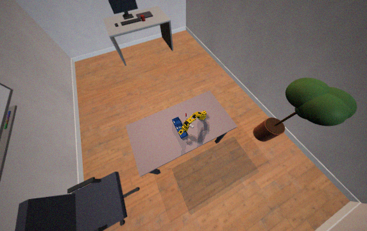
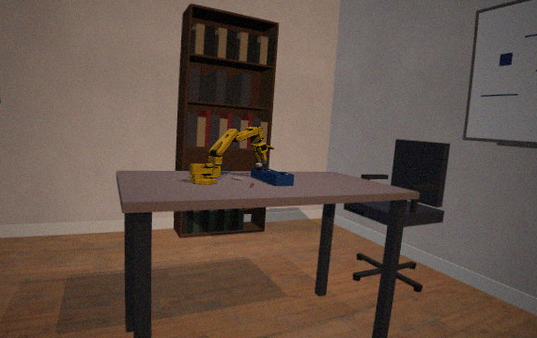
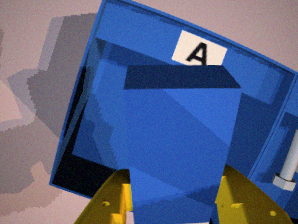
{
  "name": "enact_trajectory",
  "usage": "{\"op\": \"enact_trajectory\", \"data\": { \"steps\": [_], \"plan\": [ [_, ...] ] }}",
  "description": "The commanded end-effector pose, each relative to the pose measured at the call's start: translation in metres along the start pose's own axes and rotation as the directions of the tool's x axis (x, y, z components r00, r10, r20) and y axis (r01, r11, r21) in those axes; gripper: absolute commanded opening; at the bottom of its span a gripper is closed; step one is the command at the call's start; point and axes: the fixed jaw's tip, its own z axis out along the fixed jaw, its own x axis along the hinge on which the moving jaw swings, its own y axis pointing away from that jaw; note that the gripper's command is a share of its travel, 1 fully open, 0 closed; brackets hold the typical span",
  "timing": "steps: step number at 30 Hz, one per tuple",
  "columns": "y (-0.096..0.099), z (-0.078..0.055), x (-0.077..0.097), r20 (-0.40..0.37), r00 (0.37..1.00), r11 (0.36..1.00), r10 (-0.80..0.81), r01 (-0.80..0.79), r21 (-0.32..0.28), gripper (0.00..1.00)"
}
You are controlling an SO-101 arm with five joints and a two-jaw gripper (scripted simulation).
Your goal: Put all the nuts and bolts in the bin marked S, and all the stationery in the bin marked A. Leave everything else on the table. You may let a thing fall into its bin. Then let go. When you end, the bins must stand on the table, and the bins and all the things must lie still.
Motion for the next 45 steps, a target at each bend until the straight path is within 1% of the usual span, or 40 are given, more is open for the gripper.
{"op": "enact_trajectory", "data": {
  "steps": [1,8,18,22,28,39,45],
  "plan": [
    [0.004,-0.008,-0.01,0.063,0.998,1.0,0.003,-0.003,-0.006,0.0],
    [0.004,-0.003,-0.008,0.048,0.999,1.0,0.003,-0.003,-0.006,0.0],
    [0.004,-0.002,-0.008,0.045,0.999,1.0,0.003,-0.003,-0.005,0.0],
    [0.004,-0.001,-0.006,0.031,1.0,1.0,0.003,-0.003,-0.005,0.0],
    [0.003,0.004,0.001,-0.017,1.0,1.0,0.003,-0.003,-0.004,0.0],
    [0.003,0.013,0.003,-0.03,1.0,1.0,0.003,-0.004,-0.004,0.0],
    [0.003,0.015,0.004,-0.033,0.999,1.0,0.003,-0.004,-0.004,0.0]
  ]
}}
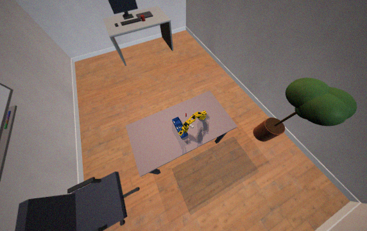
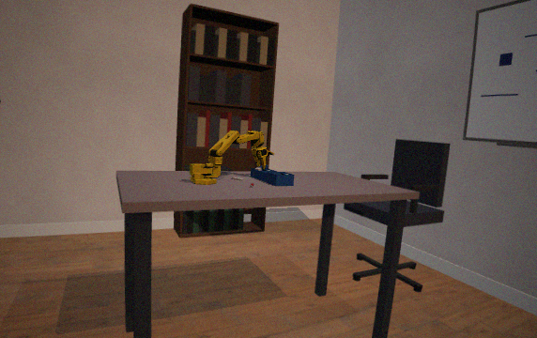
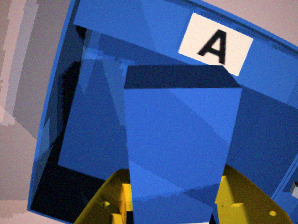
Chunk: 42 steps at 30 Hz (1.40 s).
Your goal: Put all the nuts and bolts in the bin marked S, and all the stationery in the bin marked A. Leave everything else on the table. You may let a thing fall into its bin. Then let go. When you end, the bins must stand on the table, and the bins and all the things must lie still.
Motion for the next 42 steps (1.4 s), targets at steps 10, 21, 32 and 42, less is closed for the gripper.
{"op": "enact_trajectory", "data": {
  "steps": [10,21,32,42],
  "plan": [
    [0.0036,-0.0057,-0.0072,0.059,0.998,1.0,0.003,-0.003,-0.005,0.0],
    [0.0036,-0.0057,-0.0072,0.059,0.998,1.0,0.003,-0.003,-0.005,0.0],
    [0.0036,-0.0057,-0.0072,0.059,0.998,1.0,0.003,-0.003,-0.005,0.0],
    [0.0036,-0.005,-0.007,0.059,0.998,1.0,0.003,-0.003,-0.005,0.0]
  ]
}}
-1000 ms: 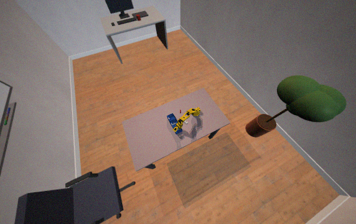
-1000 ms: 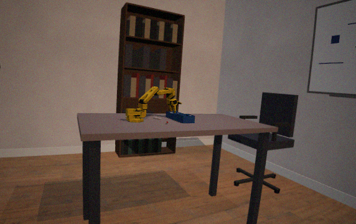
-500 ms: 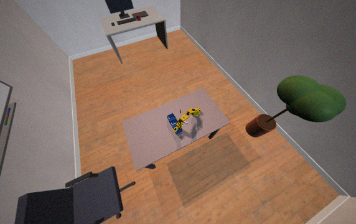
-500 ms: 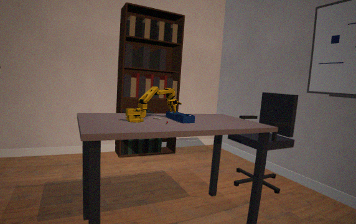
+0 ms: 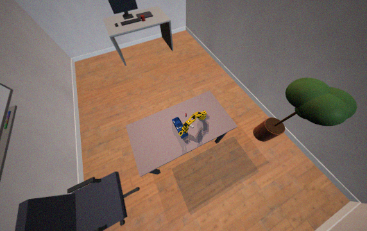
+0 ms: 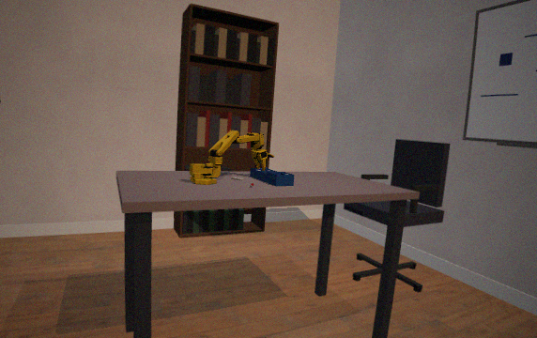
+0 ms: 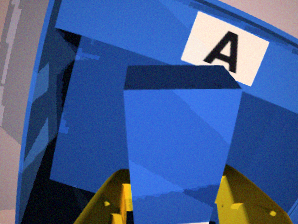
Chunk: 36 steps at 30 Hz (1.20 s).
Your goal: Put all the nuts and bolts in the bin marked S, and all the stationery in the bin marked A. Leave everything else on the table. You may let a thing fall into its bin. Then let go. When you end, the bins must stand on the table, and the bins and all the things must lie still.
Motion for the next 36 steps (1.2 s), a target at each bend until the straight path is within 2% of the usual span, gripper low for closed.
{"op": "enact_trajectory", "data": {
  "steps": [1,36],
  "plan": [
    [0.004,-0.015,-0.01,0.077,0.997,1.0,0.003,-0.003,-0.006,0.0],
    [0.004,-0.004,-0.008,0.077,0.997,1.0,0.003,-0.003,-0.006,0.0]
  ]
}}
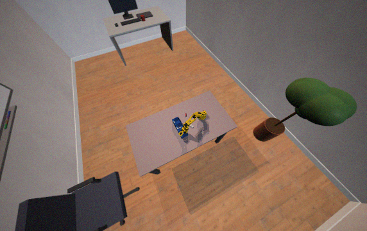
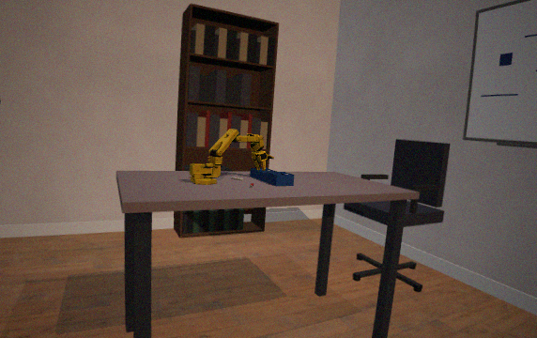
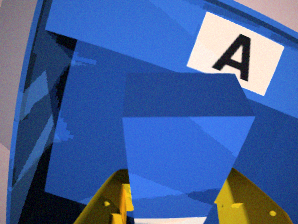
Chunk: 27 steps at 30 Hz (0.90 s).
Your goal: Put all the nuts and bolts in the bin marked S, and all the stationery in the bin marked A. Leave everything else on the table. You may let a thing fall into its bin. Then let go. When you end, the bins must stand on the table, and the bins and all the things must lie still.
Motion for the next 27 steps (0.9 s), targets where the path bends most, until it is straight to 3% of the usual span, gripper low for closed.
{"op": "enact_trajectory", "data": {
  "steps": [1,16,27],
  "plan": [
    [0.0034,-0.0105,-0.0088,0.061,0.998,1.0,0.003,-0.003,-0.005,0.0],
    [0.0034,-0.009,-0.0084,0.061,0.998,1.0,0.003,-0.003,-0.005,0.01],
    [0.0034,-0.009,-0.0084,0.061,0.998,1.0,0.003,-0.003,-0.005,0.1]
  ]
}}
